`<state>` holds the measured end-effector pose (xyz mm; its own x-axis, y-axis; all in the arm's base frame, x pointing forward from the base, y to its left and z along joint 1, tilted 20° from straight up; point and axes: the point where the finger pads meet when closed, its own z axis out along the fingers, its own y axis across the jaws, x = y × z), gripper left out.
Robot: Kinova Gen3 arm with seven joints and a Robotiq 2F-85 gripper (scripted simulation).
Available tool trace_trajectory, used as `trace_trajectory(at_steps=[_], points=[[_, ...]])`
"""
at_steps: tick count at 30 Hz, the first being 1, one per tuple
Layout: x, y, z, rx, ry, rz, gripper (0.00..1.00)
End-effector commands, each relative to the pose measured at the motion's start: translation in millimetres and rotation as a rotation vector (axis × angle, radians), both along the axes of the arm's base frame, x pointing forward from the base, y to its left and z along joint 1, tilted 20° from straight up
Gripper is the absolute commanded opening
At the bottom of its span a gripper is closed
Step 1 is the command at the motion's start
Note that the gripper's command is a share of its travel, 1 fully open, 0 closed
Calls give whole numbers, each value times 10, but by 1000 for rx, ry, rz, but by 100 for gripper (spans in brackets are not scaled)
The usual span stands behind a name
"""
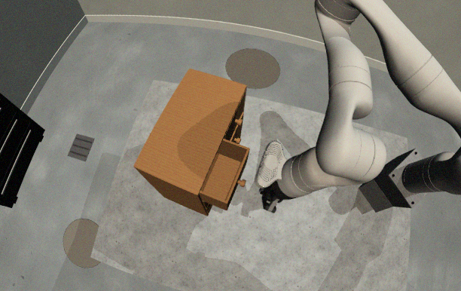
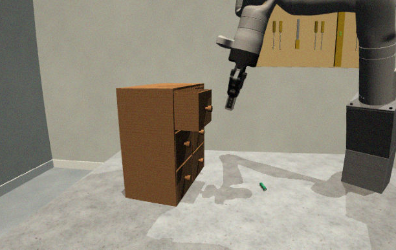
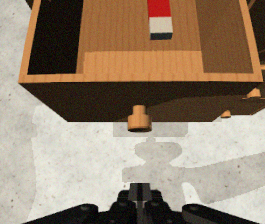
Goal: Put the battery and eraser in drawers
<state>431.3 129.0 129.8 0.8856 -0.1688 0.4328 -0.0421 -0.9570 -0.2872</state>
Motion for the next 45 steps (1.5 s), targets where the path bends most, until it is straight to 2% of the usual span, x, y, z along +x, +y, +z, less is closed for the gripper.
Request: trace_trajectory(at_steps=[1,19,33,45], points=[[8,-2,7,0,-1,-1,0],[116,-14,29,0,-1,-1,0],[280,-31,62,0,-1,-1,0],[489,-53,104,0,-1,-1,0]])
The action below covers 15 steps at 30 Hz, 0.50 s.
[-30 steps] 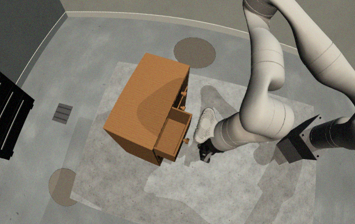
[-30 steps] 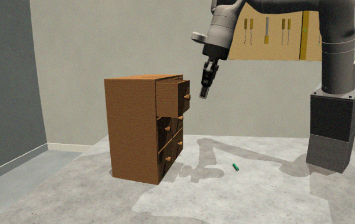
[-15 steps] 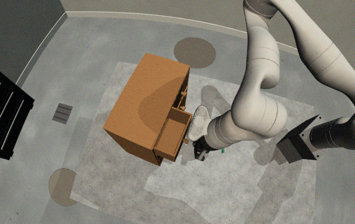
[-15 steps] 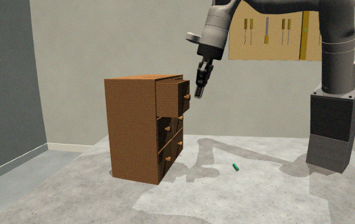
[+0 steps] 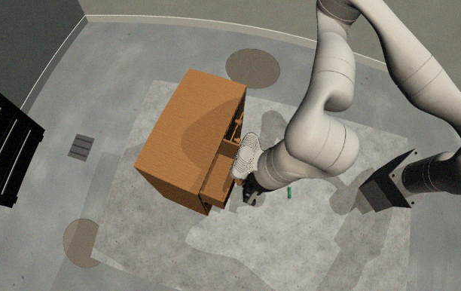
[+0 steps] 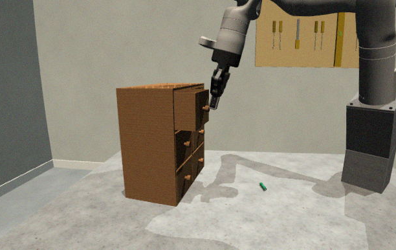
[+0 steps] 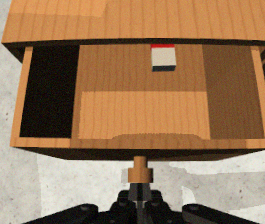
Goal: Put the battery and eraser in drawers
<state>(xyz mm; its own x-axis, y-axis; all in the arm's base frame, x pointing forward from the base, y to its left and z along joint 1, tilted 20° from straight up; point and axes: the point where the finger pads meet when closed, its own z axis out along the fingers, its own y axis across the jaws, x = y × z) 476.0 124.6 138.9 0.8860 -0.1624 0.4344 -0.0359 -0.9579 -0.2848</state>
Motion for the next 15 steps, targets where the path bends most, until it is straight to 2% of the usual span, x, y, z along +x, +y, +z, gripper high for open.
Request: trace_trajectory(at_steps=[1,15], points=[[61,-11,18,3,0,-7,0],[271,-33,61,3,0,-7,0]])
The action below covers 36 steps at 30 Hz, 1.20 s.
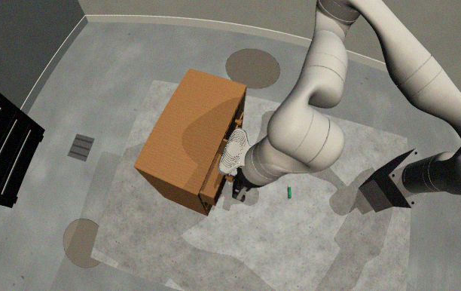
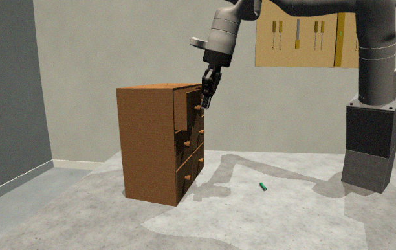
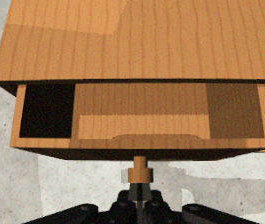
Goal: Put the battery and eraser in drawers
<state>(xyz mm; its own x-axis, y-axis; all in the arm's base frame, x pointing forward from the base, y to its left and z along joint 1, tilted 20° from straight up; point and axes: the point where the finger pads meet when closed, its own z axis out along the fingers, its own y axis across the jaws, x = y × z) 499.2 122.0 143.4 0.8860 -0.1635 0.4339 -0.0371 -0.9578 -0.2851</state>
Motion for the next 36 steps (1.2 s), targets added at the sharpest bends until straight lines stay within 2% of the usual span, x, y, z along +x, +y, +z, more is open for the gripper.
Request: trace_trajectory(at_steps=[1,20,36], points=[[55,-8,18,2,0,-6,0],[257,-30,59,2,0,-6,0],[307,-35,69,2,0,-6,0]])
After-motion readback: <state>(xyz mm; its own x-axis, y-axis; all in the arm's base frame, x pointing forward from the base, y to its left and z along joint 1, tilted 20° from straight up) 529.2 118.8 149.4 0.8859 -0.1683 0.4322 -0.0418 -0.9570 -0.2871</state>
